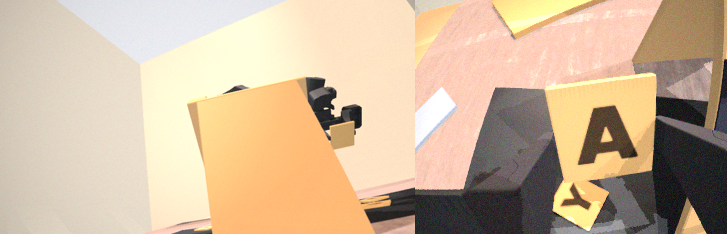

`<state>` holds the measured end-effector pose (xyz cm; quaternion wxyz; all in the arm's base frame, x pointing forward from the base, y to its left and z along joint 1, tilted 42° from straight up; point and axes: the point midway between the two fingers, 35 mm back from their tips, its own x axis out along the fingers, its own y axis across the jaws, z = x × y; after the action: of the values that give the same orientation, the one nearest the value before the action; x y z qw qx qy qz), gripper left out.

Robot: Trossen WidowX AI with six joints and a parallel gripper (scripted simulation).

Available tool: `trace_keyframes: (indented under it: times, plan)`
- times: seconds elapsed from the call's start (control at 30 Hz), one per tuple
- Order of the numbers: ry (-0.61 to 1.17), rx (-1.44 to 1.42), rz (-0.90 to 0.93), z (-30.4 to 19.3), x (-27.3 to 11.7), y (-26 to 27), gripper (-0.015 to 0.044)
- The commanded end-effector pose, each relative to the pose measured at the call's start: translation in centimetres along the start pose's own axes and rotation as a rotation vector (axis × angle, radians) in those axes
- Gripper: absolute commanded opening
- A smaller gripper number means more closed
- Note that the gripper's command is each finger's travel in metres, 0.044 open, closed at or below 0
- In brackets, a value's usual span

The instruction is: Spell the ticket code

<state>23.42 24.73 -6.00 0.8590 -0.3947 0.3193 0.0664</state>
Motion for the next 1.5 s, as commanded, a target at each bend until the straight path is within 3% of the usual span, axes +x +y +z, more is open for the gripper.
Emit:
trace_keyframes:
  times: [0.0,1.47]
  plan:
    - [-0.006,0.004,0.006,0.3,-0.2,-0.3,0.0]
    - [-0.005,0.003,0.005,0.2,-0.1,-2.6,0.0]
